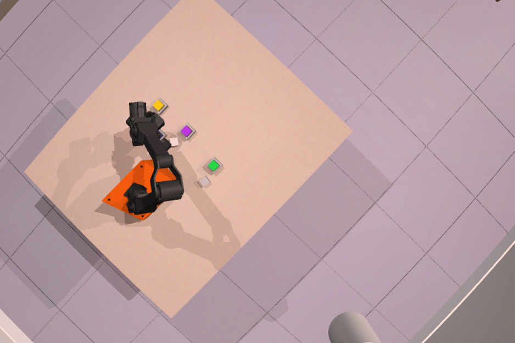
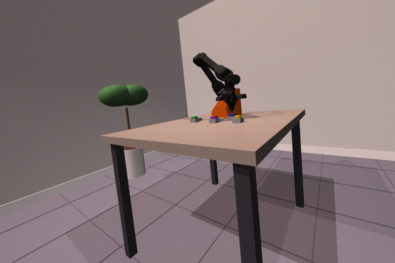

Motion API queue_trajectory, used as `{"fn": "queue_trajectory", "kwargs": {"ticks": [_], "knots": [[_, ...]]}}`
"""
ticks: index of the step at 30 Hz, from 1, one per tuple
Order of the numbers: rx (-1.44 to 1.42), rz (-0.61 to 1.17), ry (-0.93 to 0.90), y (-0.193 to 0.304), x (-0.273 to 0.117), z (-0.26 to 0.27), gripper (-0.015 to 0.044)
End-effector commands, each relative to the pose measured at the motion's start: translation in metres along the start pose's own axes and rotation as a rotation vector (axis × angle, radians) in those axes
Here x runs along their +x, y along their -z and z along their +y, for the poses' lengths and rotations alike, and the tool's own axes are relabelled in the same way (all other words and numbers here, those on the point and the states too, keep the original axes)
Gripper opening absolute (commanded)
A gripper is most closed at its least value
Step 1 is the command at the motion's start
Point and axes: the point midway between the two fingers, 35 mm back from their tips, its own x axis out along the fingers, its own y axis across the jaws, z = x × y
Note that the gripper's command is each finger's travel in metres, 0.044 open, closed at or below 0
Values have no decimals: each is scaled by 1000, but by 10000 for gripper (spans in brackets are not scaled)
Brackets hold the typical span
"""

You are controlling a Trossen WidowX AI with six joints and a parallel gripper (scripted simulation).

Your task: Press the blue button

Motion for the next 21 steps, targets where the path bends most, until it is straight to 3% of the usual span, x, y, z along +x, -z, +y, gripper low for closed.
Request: {"fn": "queue_trajectory", "kwargs": {"ticks": [1, 21], "knots": [[-6, -3, 7, 1, 7, -1, 20], [-6, -3, 9, 1, 28, -2, 20]]}}
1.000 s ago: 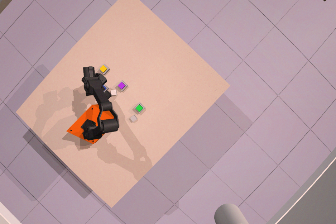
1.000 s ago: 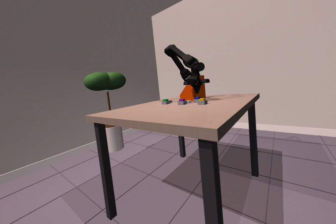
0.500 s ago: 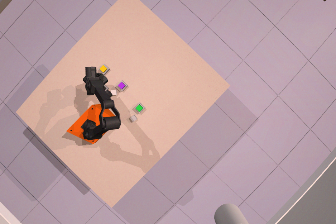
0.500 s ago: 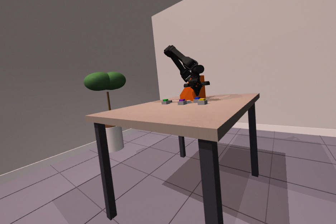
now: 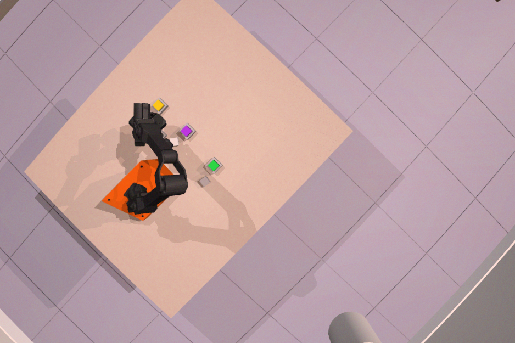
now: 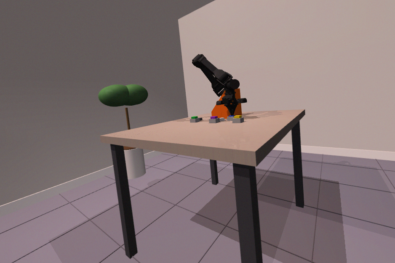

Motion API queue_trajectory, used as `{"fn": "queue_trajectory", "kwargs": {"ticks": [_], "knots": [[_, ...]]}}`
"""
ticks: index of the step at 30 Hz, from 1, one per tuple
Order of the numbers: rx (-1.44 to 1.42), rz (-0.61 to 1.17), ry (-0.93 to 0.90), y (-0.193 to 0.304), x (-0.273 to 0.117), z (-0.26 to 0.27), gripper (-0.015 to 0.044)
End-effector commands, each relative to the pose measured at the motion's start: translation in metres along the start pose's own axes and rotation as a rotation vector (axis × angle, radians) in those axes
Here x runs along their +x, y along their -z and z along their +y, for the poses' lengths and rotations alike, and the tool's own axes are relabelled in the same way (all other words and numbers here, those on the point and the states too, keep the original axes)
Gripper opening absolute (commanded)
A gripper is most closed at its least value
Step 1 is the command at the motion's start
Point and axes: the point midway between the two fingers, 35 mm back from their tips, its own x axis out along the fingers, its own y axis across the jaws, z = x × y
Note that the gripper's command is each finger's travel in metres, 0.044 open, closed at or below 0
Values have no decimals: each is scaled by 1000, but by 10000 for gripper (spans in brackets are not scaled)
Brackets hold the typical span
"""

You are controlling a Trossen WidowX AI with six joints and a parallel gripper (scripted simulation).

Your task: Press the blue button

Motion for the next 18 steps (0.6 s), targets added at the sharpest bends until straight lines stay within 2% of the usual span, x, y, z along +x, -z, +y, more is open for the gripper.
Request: {"fn": "queue_trajectory", "kwargs": {"ticks": [1, 11, 15, 18], "knots": [[-6, -1, 8, 1, 1, -2, 20], [-6, -1, 8, 1, 1, -2, 20], [-6, -1, 5, 1, -31, -1, 20], [-7, -1, 6, 1, -34, -1, 20]]}}
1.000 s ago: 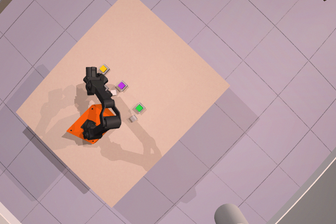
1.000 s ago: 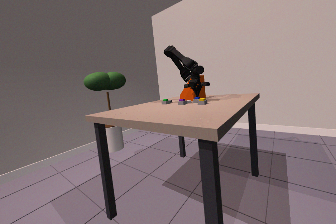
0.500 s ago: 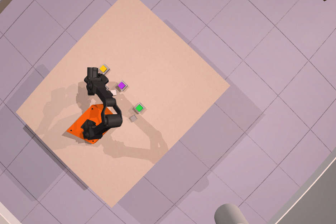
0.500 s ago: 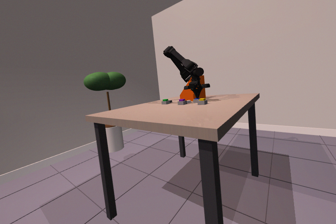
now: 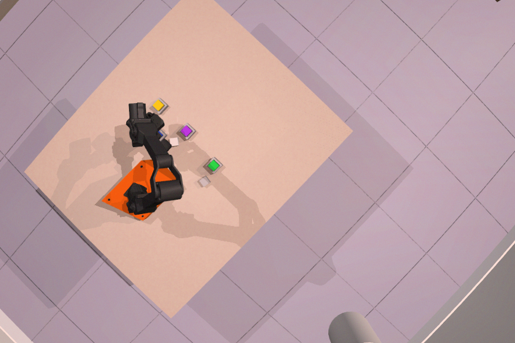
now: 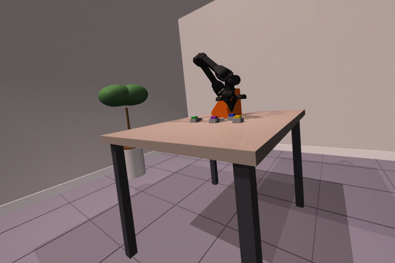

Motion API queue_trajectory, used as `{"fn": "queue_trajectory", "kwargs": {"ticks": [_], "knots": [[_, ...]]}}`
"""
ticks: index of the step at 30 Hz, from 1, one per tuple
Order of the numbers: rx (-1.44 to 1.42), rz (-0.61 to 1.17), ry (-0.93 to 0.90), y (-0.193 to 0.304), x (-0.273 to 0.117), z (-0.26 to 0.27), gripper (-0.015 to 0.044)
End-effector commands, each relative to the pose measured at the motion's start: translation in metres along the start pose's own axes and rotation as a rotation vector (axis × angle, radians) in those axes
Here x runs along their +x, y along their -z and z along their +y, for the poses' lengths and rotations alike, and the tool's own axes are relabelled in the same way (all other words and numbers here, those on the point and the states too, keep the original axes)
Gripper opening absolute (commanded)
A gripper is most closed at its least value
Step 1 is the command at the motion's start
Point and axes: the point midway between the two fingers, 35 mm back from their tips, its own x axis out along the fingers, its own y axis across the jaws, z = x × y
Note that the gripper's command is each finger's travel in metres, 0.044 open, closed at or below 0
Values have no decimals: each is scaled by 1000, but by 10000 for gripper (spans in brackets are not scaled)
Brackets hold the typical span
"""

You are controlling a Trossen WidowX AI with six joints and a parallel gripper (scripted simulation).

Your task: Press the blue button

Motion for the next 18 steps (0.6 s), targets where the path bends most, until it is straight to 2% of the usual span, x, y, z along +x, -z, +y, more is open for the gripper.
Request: {"fn": "queue_trajectory", "kwargs": {"ticks": [1, 15, 18], "knots": [[9, 1, -8, -2, -9, 1, 20], [12, -2, -17, -56, -73, 88, 388], [12, -2, -17, -57, -74, 90, 400]]}}
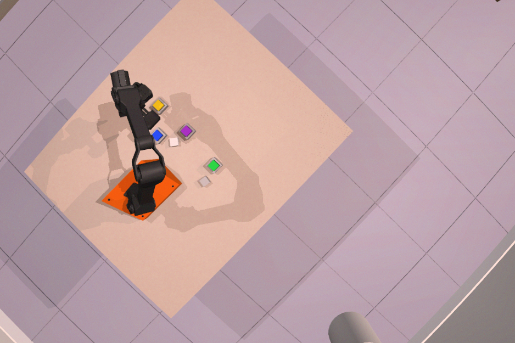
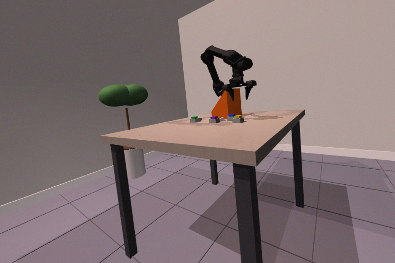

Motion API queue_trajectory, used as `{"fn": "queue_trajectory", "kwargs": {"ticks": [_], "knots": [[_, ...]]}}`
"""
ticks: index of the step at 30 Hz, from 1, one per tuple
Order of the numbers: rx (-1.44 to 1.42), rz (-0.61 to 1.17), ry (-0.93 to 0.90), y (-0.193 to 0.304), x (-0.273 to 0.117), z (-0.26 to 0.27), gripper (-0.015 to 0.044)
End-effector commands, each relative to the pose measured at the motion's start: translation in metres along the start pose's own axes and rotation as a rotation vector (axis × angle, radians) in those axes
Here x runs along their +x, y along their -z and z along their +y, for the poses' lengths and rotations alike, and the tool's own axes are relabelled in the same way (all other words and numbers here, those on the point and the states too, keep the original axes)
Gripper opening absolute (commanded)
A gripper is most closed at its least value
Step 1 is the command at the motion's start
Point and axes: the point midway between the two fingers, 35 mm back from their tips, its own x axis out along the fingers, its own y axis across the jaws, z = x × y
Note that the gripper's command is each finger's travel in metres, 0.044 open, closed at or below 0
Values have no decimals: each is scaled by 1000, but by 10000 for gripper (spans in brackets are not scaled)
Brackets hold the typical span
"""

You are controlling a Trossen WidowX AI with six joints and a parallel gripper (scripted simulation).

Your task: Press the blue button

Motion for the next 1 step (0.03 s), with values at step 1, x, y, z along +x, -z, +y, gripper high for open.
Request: {"fn": "queue_trajectory", "kwargs": {"ticks": [1], "knots": [[3, 10, 1, -1, -4, 5, 400]]}}
